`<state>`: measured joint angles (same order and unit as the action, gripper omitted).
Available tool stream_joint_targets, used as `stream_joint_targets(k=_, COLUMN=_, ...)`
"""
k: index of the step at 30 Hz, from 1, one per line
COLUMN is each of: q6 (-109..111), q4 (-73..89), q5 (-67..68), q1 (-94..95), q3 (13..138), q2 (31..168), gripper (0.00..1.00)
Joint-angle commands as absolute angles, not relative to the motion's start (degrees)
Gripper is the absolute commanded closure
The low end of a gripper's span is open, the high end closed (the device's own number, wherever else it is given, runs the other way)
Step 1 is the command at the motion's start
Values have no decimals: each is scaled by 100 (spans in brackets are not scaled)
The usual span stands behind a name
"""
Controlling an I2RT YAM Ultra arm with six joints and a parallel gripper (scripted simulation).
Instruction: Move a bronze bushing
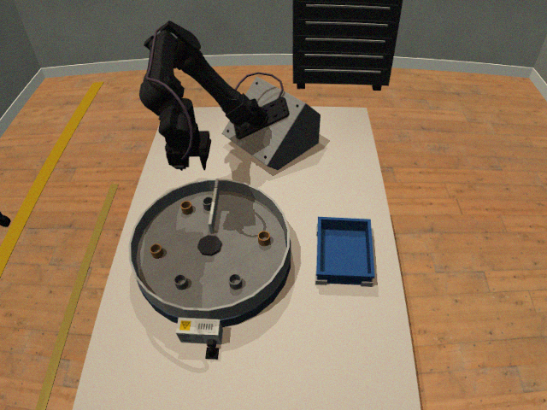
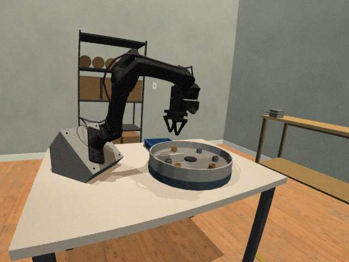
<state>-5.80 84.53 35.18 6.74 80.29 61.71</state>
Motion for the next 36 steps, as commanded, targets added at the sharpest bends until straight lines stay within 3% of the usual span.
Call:
stream_joint_targets(k=1, q6=-535, q4=8485, q5=3466, q1=754, q3=8276, q2=6145, gripper=89)
stream_joint_targets(k=36, q6=-535, q4=8485, q5=3466, q1=754, q3=8276, q2=6145, gripper=85)
